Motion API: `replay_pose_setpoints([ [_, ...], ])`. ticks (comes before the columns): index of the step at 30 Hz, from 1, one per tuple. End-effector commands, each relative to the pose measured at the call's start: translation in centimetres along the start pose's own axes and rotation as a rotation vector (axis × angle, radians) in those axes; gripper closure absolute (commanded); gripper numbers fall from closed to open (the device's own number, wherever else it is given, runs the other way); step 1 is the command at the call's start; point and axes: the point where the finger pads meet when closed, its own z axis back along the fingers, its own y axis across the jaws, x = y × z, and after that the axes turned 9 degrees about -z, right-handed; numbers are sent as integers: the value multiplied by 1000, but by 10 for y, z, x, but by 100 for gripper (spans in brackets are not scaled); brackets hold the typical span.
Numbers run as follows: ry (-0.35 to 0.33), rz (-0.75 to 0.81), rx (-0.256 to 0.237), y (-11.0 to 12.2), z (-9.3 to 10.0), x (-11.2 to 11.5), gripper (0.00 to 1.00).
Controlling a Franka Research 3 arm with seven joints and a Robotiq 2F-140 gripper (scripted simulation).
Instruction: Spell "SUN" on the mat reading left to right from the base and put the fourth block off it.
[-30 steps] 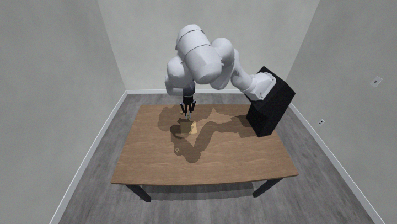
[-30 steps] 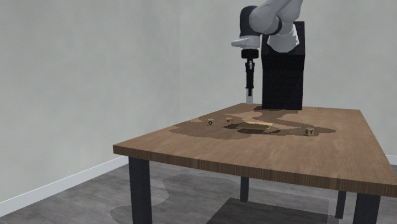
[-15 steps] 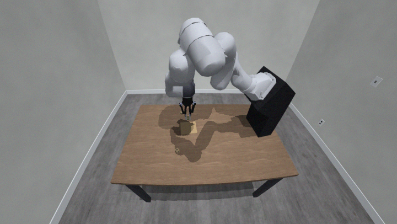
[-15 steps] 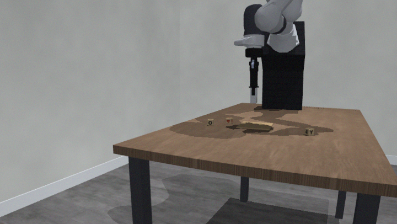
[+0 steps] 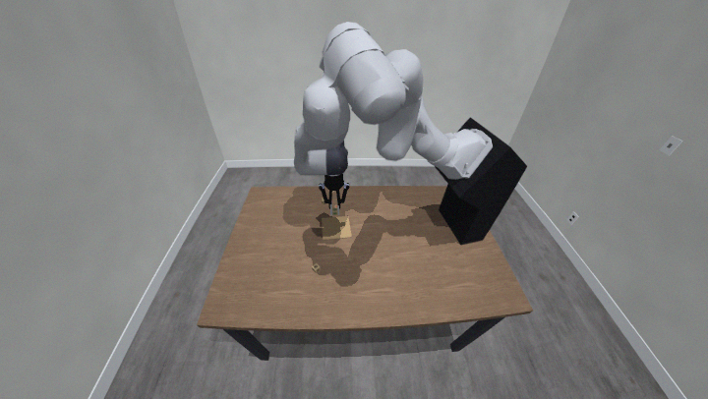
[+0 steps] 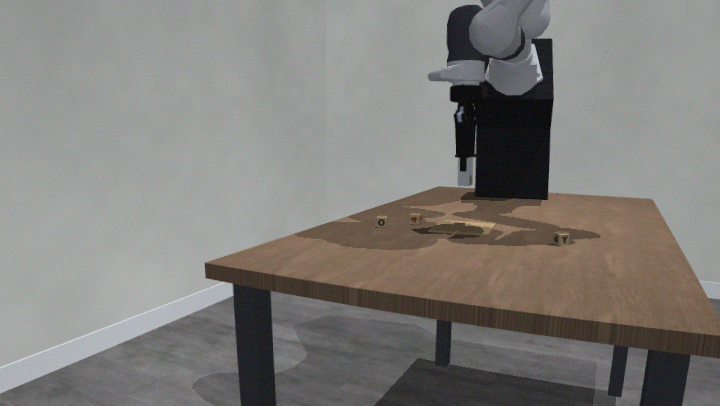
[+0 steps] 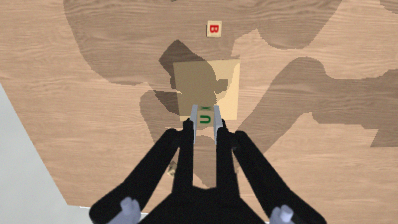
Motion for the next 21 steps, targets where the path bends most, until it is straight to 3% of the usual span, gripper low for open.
replay_pose_setpoints([
  [1, 11, -66, 1, 1, 1, -4, 87],
  [16, 12, -66, 2, 1, -6, -4, 87],
  [21, 12, -66, 2, 1, -22, -4, 87],
])
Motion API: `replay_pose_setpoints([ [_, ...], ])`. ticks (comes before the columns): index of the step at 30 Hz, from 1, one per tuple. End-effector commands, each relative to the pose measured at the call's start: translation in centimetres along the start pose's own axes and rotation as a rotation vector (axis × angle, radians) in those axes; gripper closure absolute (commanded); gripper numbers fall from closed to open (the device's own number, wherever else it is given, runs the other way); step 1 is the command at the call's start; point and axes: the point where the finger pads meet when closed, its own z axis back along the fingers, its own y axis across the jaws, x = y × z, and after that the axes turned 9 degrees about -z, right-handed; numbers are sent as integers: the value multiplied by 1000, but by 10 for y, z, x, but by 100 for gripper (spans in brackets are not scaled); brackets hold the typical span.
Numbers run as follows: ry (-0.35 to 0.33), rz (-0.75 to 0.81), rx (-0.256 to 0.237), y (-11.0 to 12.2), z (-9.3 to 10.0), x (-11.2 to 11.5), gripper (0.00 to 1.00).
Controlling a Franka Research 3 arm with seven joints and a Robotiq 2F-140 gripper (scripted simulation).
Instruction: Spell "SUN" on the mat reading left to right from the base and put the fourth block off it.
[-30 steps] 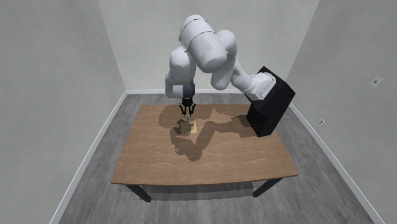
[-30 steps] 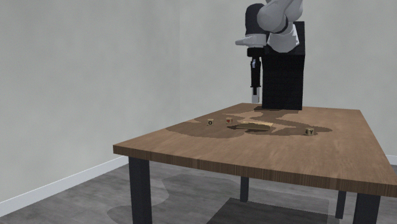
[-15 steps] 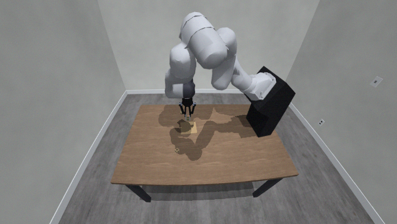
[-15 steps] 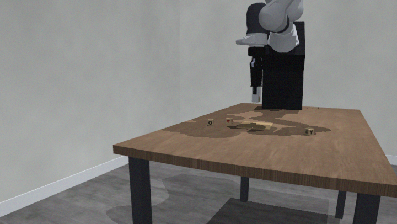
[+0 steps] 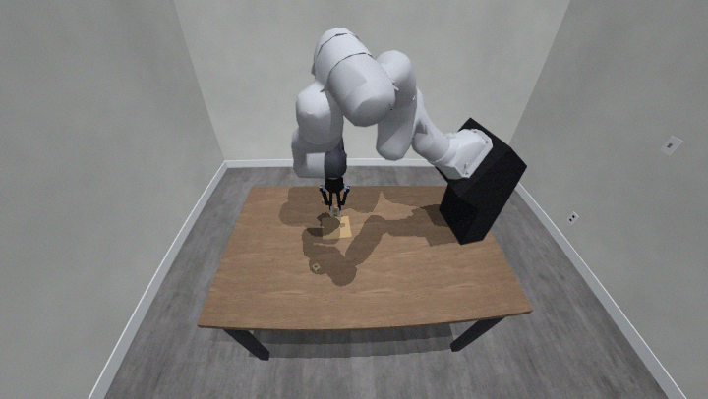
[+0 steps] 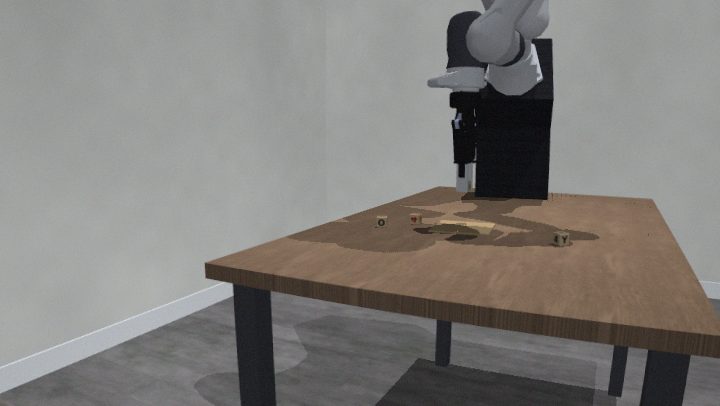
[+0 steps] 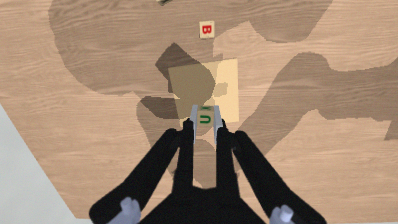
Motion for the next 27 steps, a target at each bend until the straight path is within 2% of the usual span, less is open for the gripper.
replay_pose_setpoints([
  [1, 3, 14, -4, 0, -11, -1, 87],
  [10, 3, 14, -4, 0, -54, -1, 87],
  [12, 3, 14, -4, 0, -54, -1, 87],
  [19, 3, 14, -4, 0, -78, -1, 87],
  [27, 3, 14, -4, 0, -82, -1, 87],
])
